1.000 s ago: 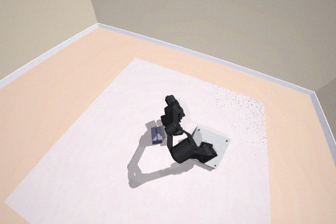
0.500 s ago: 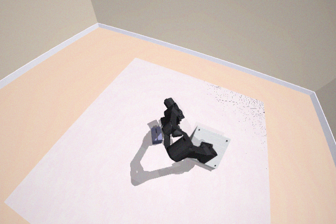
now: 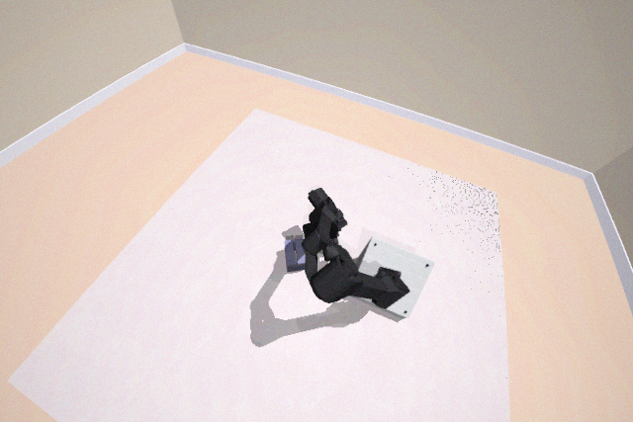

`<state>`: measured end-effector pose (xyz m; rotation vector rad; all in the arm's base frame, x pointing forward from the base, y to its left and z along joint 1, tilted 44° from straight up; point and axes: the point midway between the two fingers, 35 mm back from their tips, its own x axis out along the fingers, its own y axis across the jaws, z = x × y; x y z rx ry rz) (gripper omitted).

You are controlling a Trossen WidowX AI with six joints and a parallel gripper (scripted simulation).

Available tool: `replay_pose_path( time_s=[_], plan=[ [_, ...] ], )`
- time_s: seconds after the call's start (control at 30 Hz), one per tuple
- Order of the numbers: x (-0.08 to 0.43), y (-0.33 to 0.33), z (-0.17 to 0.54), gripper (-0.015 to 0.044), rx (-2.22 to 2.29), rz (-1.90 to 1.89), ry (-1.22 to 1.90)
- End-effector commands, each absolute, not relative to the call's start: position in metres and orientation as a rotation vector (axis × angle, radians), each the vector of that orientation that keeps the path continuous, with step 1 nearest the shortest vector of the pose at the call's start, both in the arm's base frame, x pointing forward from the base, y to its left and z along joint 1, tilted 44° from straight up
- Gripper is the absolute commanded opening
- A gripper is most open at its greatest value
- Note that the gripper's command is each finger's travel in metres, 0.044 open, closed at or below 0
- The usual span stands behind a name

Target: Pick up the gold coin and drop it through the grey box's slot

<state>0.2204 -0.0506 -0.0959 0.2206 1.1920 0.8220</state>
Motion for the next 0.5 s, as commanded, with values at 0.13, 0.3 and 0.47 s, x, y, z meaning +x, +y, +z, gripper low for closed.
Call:
replay_pose_path(
  time_s=[0.13,0.3,0.47],
  plan=[
    [0.2202,-0.049,-0.0961,0.0,0.228,0.822,1.193],
    [0.2202,-0.0493,-0.0958,0.0,0.228,0.822,1.193],
    [0.2205,-0.0571,-0.0895,0.0,0.226,0.82,1.194]
  ],
)
